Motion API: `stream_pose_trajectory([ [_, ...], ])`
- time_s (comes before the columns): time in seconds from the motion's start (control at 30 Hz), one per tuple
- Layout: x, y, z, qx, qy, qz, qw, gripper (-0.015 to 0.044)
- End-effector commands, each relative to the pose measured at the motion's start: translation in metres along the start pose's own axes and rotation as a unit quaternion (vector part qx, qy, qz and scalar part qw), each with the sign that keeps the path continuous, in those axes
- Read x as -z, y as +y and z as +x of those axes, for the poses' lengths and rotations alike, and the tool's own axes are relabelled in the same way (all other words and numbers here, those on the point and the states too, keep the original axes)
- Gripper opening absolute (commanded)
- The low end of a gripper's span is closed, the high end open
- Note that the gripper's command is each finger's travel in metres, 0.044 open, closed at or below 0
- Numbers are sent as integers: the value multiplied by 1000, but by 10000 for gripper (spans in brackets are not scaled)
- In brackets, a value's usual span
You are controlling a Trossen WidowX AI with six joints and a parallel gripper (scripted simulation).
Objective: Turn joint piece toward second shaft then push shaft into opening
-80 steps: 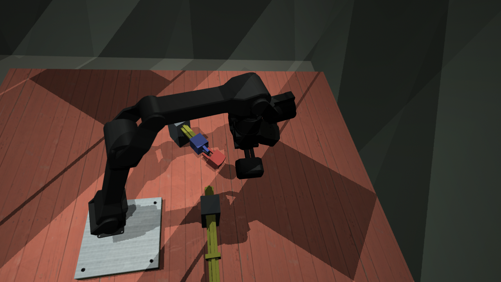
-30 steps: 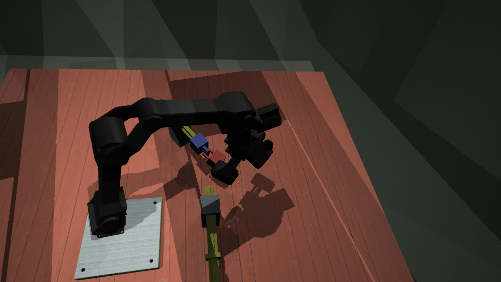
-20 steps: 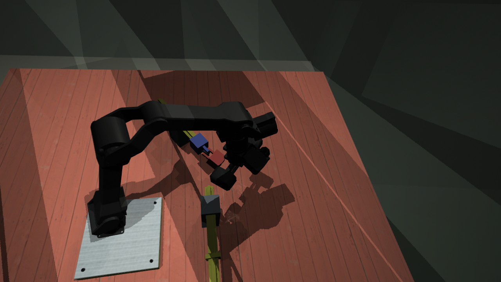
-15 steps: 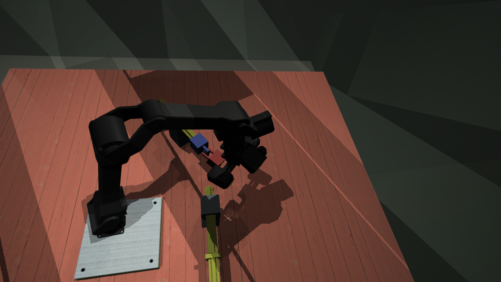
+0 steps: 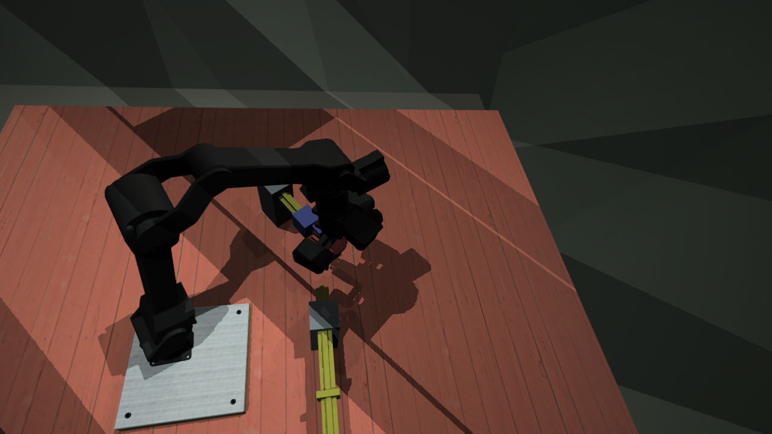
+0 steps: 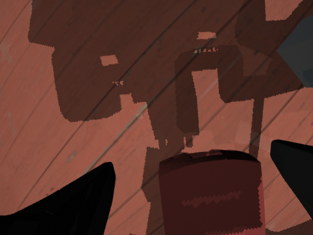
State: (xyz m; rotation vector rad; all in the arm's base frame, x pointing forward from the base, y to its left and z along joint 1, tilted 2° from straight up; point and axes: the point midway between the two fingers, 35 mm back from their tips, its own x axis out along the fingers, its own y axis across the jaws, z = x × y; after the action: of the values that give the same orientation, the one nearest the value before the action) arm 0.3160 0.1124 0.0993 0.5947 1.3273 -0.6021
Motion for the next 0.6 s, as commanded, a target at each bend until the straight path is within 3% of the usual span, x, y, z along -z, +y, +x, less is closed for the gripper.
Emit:
stream_pose_trajectory([
  [0.0, 1, -2, 4, 1, -2, 3, 1000, 440],
  [0.57, 2, -2, 28, 1, -2, 3, 1000, 440],
])
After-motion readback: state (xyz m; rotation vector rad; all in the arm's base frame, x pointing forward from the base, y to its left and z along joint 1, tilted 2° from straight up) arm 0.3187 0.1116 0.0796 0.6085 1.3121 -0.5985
